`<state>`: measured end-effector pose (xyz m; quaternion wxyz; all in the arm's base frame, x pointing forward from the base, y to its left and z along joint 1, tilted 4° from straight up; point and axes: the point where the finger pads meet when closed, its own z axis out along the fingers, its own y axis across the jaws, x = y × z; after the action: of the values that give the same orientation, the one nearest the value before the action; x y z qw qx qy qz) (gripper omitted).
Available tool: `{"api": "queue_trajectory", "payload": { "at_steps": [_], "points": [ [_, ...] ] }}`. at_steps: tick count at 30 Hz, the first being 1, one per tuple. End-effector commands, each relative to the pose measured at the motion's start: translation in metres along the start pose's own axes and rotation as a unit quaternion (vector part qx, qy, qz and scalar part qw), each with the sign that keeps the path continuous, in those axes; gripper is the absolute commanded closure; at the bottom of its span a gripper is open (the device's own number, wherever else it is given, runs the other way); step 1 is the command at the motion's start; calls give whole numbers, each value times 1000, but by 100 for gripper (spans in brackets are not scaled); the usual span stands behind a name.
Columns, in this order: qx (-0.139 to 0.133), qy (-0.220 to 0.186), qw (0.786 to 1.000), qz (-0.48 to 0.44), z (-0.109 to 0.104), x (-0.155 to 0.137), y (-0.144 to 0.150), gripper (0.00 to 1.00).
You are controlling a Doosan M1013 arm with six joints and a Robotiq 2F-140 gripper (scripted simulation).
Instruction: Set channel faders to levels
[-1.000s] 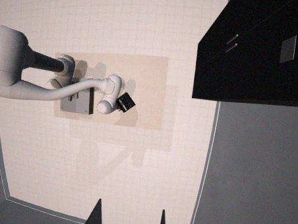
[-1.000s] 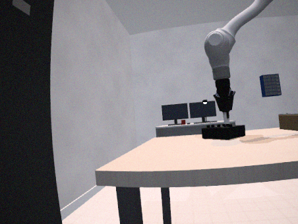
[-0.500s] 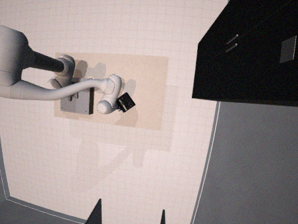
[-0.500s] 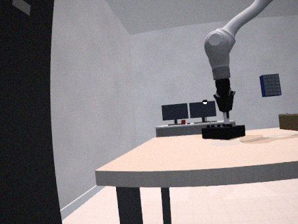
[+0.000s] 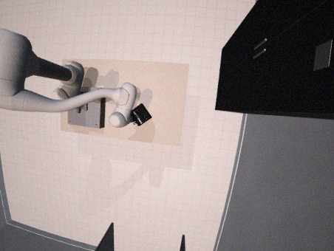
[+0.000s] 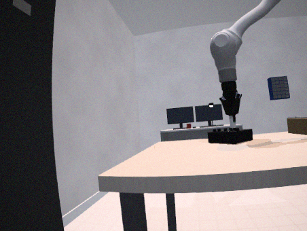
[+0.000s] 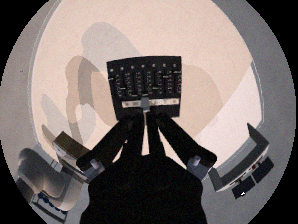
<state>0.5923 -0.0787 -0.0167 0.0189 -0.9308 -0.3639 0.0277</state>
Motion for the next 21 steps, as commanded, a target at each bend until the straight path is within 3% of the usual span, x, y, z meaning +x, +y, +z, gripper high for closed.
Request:
{"api": "queue_trajectory", "payload": {
  "at_steps": [1,21],
  "points": [
    [0,0,1000,0,0,1,0,100],
    [0,0,1000,0,0,10,0,100]
  ]
}}
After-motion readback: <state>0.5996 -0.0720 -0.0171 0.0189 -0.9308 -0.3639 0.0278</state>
